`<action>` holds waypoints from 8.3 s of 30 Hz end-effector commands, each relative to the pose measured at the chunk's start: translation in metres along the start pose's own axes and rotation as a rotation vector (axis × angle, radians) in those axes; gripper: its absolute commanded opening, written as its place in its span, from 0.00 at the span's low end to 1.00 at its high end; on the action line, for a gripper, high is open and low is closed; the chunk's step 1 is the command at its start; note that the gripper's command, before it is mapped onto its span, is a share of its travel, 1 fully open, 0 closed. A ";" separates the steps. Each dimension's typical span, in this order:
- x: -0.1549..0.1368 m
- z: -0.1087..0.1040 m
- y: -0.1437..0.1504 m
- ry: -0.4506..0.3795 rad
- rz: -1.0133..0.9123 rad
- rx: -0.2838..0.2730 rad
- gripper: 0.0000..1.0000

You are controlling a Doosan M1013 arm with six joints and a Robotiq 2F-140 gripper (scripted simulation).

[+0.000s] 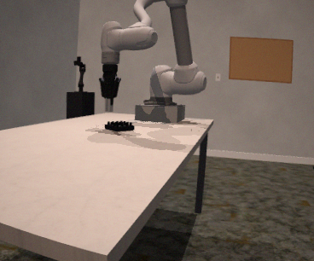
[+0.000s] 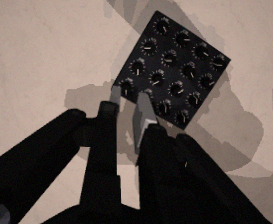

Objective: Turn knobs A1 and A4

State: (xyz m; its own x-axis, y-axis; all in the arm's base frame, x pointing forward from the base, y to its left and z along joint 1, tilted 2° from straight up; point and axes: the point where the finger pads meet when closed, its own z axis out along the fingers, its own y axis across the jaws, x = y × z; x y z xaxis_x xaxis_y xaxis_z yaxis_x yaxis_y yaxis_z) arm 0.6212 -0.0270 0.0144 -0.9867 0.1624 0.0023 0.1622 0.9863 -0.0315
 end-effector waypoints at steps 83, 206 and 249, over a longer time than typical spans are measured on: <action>0.000 0.044 -0.001 0.000 0.000 -0.001 0.12; 0.000 0.058 -0.001 0.000 0.000 -0.001 0.05; 0.000 0.058 -0.001 0.000 -0.510 -0.001 0.05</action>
State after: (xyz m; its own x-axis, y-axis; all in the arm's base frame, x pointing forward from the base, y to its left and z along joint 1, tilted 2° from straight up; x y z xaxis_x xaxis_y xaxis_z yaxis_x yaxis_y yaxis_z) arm 0.6209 -0.0293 -0.0435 -0.9487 -0.3155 0.0184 -0.3160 0.9482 -0.0317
